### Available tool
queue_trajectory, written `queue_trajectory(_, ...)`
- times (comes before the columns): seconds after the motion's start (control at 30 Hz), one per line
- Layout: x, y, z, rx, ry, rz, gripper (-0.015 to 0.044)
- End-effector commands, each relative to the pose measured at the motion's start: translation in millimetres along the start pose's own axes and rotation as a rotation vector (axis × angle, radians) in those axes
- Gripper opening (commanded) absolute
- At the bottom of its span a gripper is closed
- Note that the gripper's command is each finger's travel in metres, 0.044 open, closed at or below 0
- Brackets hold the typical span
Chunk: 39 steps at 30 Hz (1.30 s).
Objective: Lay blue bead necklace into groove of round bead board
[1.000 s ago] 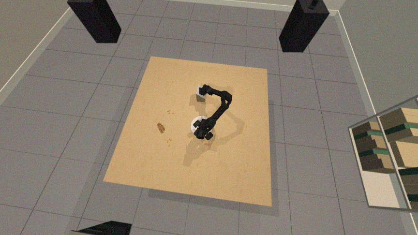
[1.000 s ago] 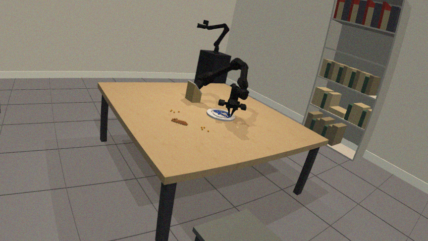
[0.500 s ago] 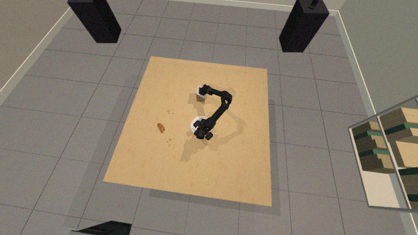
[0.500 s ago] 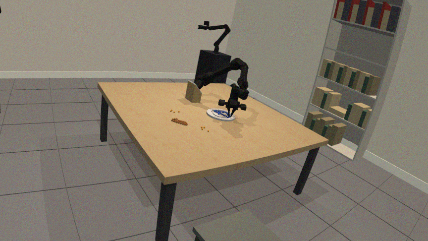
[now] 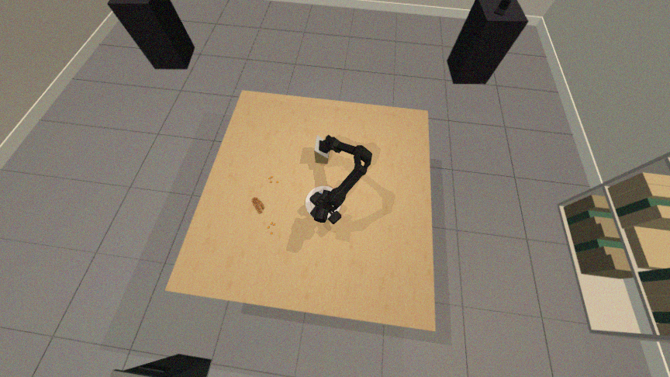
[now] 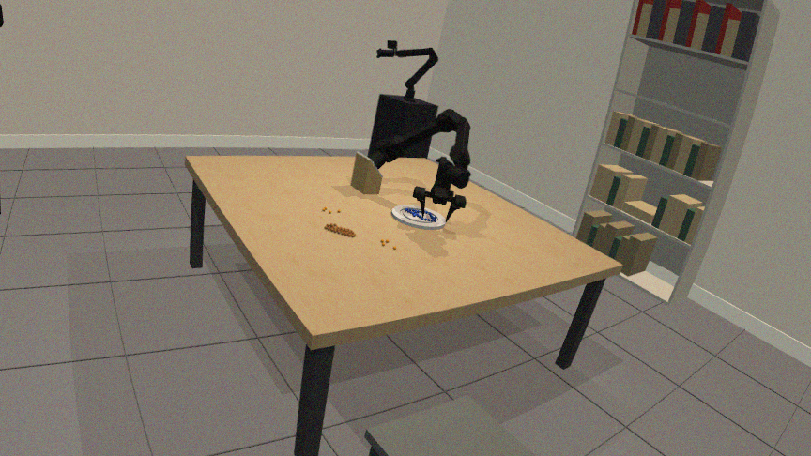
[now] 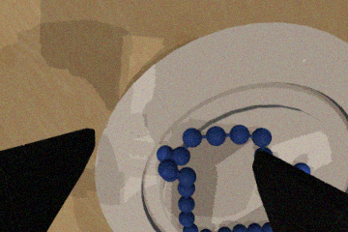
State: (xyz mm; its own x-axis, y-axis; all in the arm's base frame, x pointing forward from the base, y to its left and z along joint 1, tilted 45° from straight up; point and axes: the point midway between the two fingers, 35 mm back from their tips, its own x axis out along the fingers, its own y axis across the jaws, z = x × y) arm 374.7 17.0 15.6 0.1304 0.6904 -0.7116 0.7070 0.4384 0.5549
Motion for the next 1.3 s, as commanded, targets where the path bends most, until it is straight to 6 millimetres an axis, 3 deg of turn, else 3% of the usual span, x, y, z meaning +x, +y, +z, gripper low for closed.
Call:
queue_trajectory(0.0,-1,0,0,0.000,0.000,0.000,0.0440)
queue_trajectory(0.17,-9,0,0,-0.002,-0.006,0.001,0.0440)
queue_trajectory(1.0,-9,0,0,-0.002,-0.006,0.001,0.0440)
queue_trajectory(1.03,-10,0,0,0.015,-0.006,0.001,0.0414)
queue_trajectory(1.1,-14,-1,1,0.151,-0.007,0.001,0.0361)
queue_trajectory(1.27,-29,-6,4,0.684,-0.007,0.002,0.0230)
